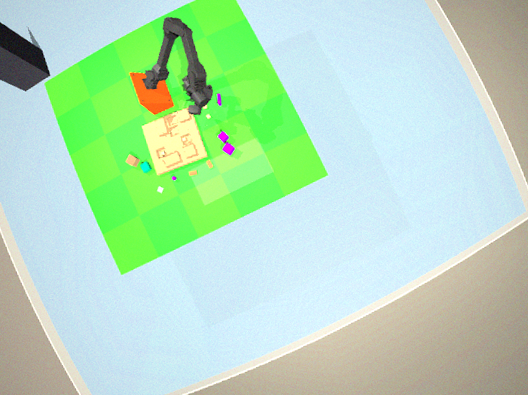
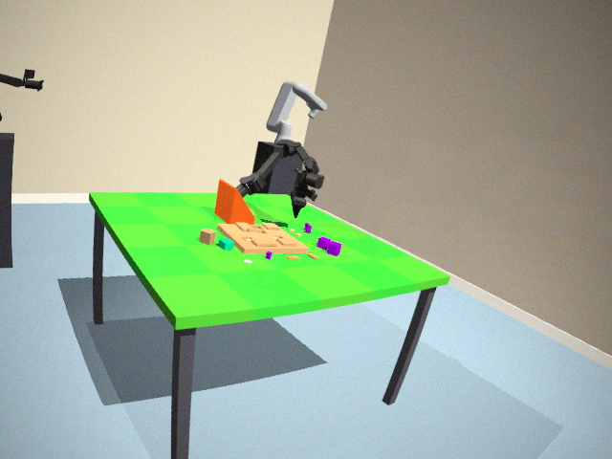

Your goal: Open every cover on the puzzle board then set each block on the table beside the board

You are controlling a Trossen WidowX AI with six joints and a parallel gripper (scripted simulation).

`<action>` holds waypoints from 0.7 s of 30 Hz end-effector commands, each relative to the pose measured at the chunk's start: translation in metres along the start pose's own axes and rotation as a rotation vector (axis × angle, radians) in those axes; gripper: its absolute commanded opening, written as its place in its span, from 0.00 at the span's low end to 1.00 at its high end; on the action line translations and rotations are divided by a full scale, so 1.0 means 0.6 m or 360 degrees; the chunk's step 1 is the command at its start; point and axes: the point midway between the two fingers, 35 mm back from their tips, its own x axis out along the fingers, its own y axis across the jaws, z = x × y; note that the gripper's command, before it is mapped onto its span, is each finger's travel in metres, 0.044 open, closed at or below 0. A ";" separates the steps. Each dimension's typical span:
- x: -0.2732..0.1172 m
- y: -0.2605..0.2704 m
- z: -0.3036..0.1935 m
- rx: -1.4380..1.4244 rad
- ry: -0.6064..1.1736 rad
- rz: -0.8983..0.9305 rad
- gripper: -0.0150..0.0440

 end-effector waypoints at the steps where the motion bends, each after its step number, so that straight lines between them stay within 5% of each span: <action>1: -0.006 -0.001 0.002 -0.0019 -0.0006 -0.0002 0.91; 16: -0.013 -0.122 -0.011 -0.0135 0.0039 -0.0041 0.25; 21: -0.016 -0.163 -0.023 -0.0174 0.0051 -0.0047 0.25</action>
